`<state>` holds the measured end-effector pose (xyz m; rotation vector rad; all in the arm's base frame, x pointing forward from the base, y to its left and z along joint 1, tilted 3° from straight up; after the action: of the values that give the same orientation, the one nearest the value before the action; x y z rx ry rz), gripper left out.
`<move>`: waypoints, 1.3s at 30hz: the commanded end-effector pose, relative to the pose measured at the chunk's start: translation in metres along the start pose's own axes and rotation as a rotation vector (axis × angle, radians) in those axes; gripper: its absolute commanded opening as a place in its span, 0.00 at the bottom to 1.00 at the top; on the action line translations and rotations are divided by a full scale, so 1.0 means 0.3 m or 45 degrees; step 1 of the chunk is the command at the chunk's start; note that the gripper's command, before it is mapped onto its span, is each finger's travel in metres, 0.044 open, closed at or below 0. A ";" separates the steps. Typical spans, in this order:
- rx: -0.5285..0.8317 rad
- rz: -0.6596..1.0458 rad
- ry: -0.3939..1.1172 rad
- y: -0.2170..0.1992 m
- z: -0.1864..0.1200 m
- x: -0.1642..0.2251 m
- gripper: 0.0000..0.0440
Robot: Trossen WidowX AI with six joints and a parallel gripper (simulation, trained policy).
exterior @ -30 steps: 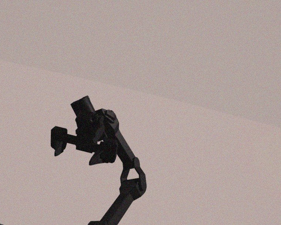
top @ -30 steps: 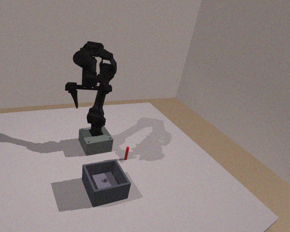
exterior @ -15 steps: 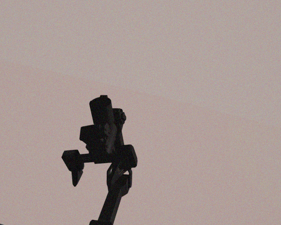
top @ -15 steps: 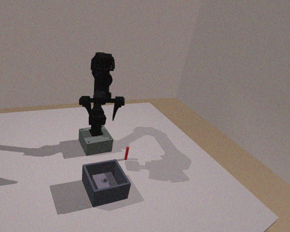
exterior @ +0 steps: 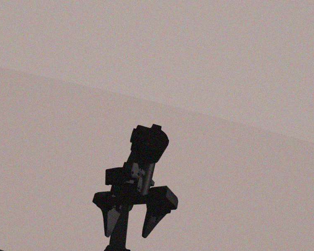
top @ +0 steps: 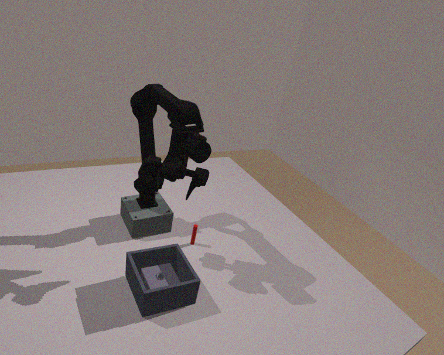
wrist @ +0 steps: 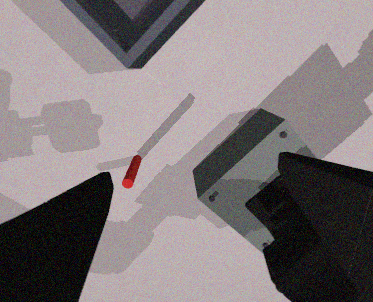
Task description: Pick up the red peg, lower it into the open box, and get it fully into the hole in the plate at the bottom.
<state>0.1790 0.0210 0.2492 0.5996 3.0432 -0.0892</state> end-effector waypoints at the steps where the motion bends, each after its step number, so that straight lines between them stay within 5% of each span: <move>1: 0.051 0.050 0.029 0.042 0.038 0.017 1.00; 21: 0.256 0.330 0.091 0.236 0.303 0.113 1.00; 39: 0.129 0.423 0.000 0.334 0.580 0.146 0.99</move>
<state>0.1824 0.1166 0.0779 1.0985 2.9182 -0.2540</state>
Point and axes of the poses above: the point midway between the two fingers, 35 mm back from their tips, its own z axis out along the fingers, its own y axis across the jaws, x = y × z, the point moved 7 cm from there along -z, back along the fingers, and after that the axes turned 15 degrees about -z, right-handed, at the moved point
